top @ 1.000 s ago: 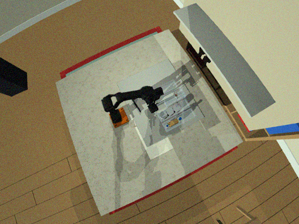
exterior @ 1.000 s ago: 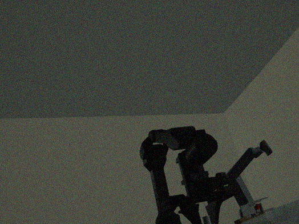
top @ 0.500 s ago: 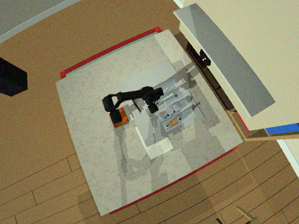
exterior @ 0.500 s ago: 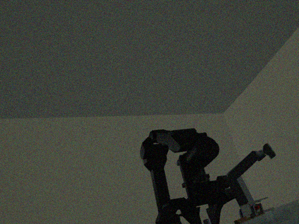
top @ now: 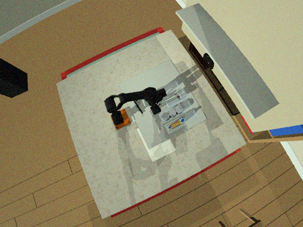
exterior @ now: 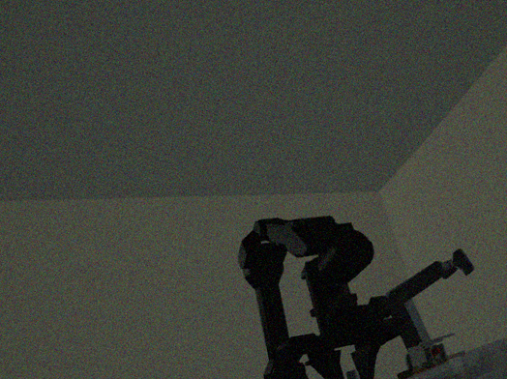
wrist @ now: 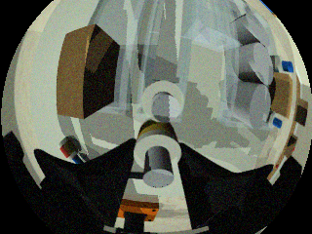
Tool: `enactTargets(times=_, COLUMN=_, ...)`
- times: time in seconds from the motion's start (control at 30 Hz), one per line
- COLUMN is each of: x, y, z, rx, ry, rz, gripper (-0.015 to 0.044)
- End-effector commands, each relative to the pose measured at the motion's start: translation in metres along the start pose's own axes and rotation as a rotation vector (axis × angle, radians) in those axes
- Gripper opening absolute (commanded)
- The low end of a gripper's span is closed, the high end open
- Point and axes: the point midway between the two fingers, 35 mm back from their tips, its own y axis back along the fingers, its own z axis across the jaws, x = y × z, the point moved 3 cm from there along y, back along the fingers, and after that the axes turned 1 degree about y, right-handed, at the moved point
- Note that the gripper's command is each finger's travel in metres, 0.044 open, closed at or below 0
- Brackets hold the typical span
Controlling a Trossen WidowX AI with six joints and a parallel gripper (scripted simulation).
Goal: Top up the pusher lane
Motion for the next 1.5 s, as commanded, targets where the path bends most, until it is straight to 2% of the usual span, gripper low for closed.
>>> enactTargets(times=0.0, x=-0.003, y=0.002, z=-0.001, rx=0.004, ry=-0.003, rz=-0.007, gripper=0.0000)
enactTargets(times=1.47, x=-0.018, y=0.004, z=-0.001, rx=0.005, ry=-0.003, rz=-0.008, gripper=0.0000)
